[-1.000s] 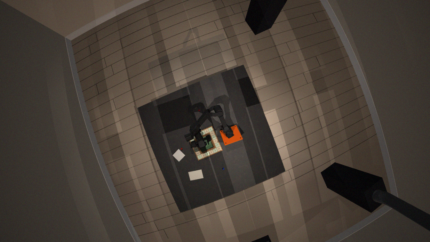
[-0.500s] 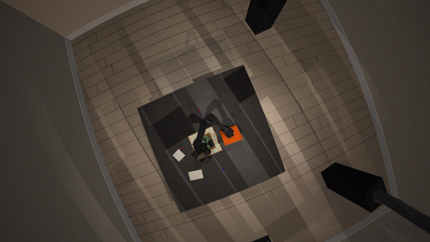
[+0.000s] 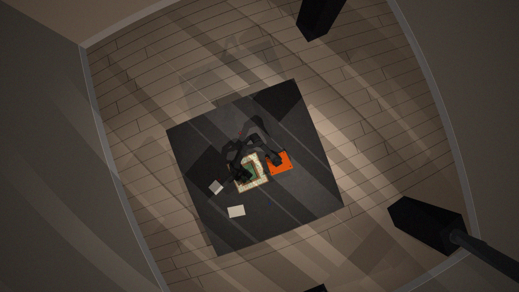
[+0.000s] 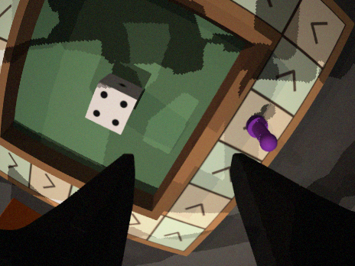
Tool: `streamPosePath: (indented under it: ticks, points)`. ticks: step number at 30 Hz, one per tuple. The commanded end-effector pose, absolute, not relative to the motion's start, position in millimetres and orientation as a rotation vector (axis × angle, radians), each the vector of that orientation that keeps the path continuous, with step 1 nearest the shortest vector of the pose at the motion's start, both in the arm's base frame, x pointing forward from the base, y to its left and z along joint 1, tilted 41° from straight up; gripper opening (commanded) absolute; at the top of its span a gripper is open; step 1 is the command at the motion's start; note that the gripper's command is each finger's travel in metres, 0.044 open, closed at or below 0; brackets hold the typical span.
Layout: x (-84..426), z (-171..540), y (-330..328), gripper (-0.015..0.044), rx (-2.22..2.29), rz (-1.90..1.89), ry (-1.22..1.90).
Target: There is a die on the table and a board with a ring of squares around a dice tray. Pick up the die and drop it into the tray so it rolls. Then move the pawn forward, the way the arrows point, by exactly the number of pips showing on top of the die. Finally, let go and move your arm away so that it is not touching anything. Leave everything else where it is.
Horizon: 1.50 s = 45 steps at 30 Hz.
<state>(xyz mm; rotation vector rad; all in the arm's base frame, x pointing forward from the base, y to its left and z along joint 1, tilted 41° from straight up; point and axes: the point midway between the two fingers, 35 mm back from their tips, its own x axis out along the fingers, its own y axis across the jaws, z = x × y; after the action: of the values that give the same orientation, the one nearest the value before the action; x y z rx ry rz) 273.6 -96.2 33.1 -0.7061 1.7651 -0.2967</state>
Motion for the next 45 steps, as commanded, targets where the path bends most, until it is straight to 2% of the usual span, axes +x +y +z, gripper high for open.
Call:
streamPosePath:
  ticks: [1, 45]
  points:
    - [277.8, 66.0, -143.5, 0.02, -0.152, -0.976, 1.402]
    - [272.8, 31.1, -172.4, 0.02, -0.141, -0.992, 1.392]
